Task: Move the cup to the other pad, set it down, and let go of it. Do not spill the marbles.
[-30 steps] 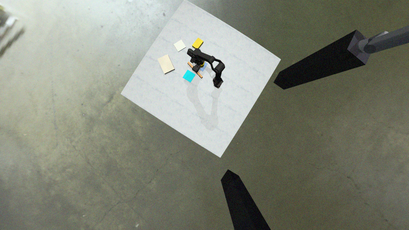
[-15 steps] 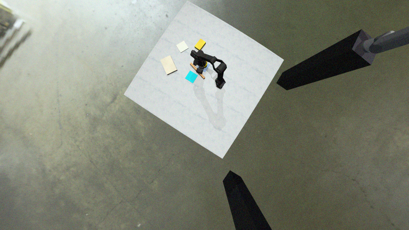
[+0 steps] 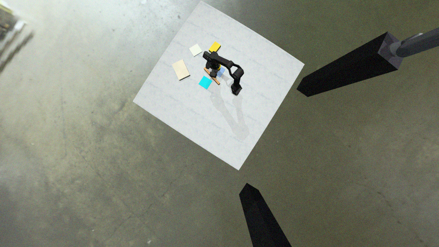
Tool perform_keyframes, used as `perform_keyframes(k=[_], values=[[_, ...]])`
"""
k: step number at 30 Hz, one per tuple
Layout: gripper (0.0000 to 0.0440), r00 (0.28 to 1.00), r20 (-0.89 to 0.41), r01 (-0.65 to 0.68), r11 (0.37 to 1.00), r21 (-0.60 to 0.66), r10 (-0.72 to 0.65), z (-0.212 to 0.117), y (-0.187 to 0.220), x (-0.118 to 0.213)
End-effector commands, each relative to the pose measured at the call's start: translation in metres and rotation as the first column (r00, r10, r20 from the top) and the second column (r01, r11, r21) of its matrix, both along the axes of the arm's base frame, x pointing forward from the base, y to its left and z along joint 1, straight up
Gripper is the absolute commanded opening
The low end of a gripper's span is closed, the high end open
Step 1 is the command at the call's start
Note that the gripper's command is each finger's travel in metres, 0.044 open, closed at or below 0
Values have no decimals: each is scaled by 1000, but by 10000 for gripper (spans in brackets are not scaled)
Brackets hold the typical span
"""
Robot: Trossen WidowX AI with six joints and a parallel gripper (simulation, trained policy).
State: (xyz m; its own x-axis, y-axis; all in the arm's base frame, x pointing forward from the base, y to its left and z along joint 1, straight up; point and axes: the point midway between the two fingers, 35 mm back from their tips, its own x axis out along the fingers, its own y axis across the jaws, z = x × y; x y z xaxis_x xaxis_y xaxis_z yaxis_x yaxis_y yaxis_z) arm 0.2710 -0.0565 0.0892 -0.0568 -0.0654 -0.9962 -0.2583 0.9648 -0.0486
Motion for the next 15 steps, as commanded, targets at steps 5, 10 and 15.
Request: perform_keyframes(k=[5,10,15], values=[[8,998,46,-34,999,8,34,21,12,14],[6,996,73,-51,999,8,51,31,22,23],[0,992,103,-71,997,7,69,39,34,32]])
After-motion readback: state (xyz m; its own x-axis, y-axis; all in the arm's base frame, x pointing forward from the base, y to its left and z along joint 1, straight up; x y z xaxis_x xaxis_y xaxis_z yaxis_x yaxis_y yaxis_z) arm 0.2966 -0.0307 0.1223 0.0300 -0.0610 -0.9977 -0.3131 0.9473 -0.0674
